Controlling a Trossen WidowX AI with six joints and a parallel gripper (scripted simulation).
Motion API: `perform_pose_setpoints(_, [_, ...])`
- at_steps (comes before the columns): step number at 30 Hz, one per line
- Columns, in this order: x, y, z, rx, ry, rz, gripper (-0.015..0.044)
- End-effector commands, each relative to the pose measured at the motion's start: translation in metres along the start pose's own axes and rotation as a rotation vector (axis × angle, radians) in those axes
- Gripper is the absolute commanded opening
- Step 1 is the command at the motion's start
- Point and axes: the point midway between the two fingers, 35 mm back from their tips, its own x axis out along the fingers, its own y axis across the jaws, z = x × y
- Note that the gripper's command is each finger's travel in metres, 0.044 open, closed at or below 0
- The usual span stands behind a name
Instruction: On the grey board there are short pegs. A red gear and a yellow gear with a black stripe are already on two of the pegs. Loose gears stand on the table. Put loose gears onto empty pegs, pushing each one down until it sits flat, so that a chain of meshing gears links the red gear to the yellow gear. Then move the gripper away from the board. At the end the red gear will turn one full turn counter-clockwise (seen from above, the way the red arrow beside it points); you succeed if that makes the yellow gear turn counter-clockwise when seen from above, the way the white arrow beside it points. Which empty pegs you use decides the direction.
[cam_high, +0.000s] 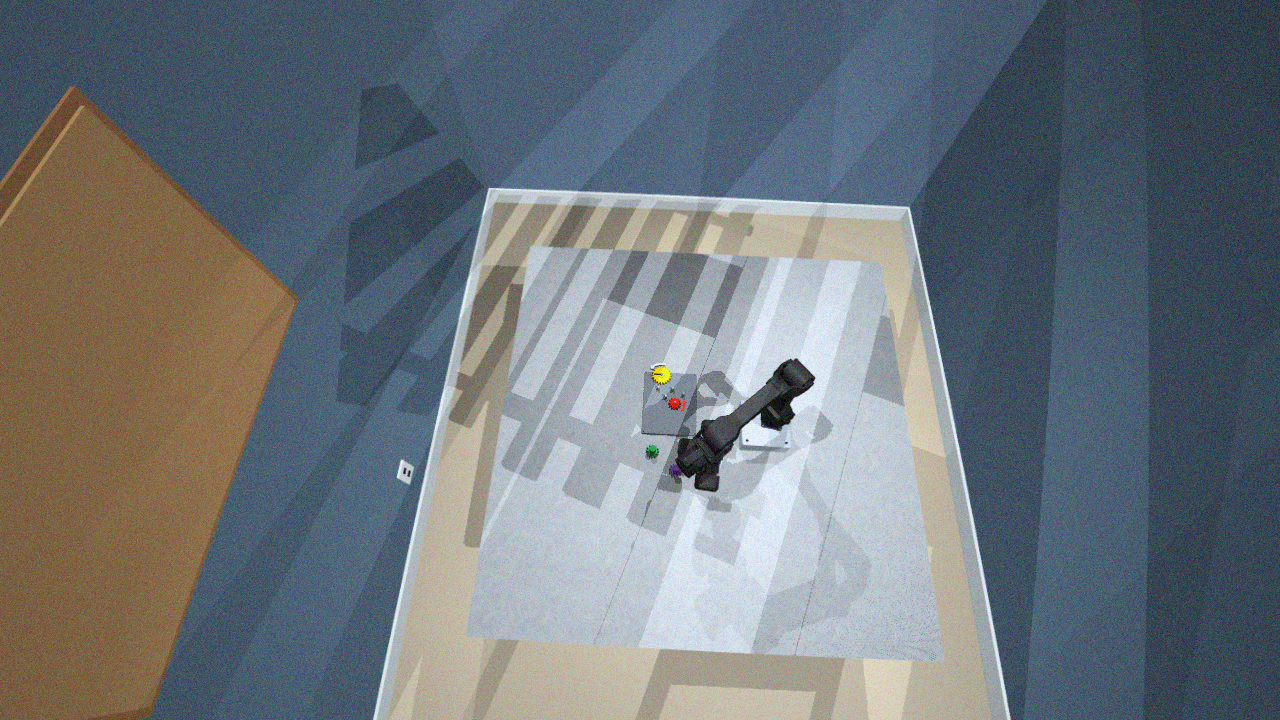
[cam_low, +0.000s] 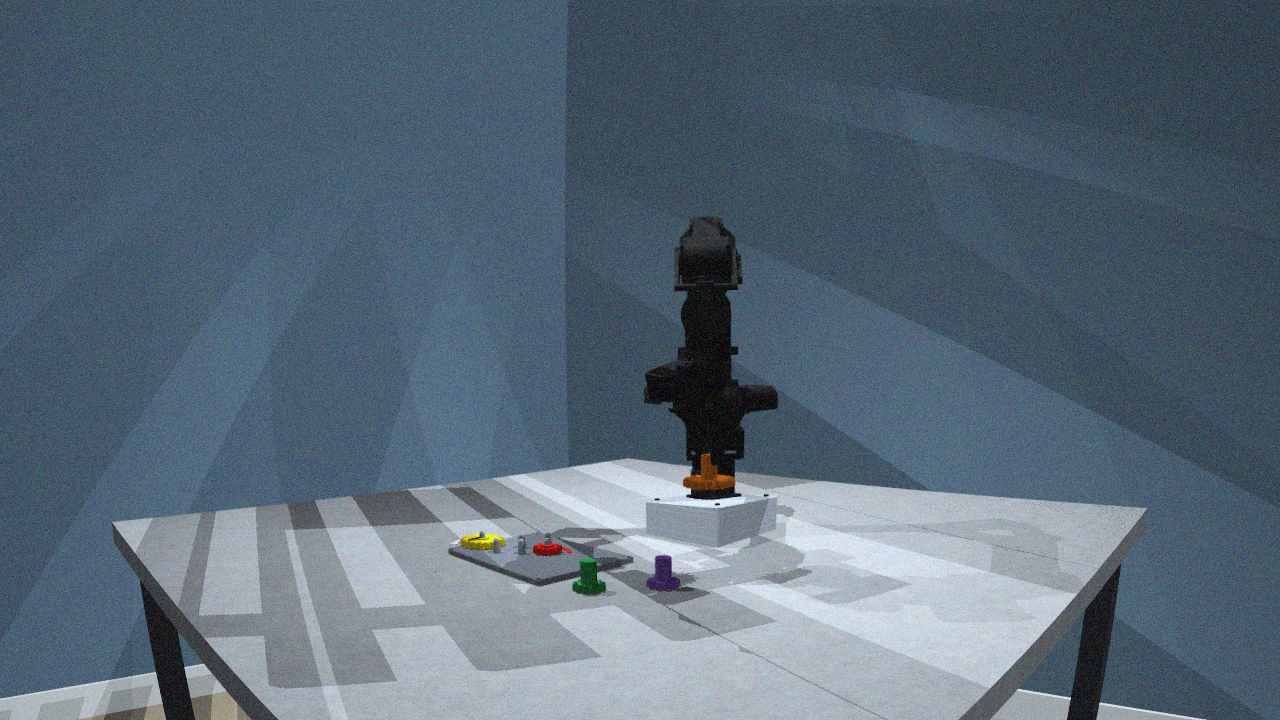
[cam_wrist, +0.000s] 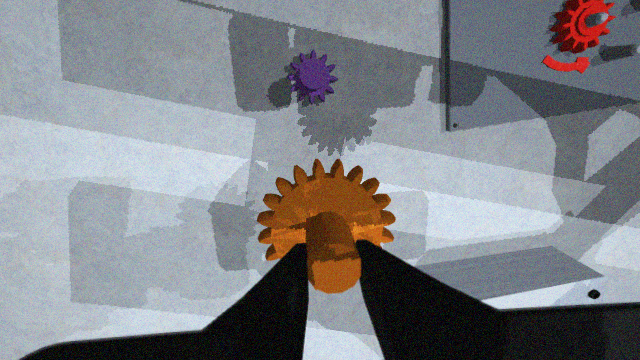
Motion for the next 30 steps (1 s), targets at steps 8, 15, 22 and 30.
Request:
perform_pose_setpoints(8, [-0.022, -0.003, -0.003, 0.004, -0.004, 0.003, 0.0])
perform_pose_setpoints(15, [-0.018, -0.011, 0.009, 0.004, -0.006, 0.004, 0.0])
perform_pose_setpoints(22, [-0.014, -0.02, 0.021, 0.004, -0.008, 0.005, 0.0])
perform_pose_setpoints(30, [-0.01, -0.033, 0.035, 0.016, -0.013, 0.005, 0.0])
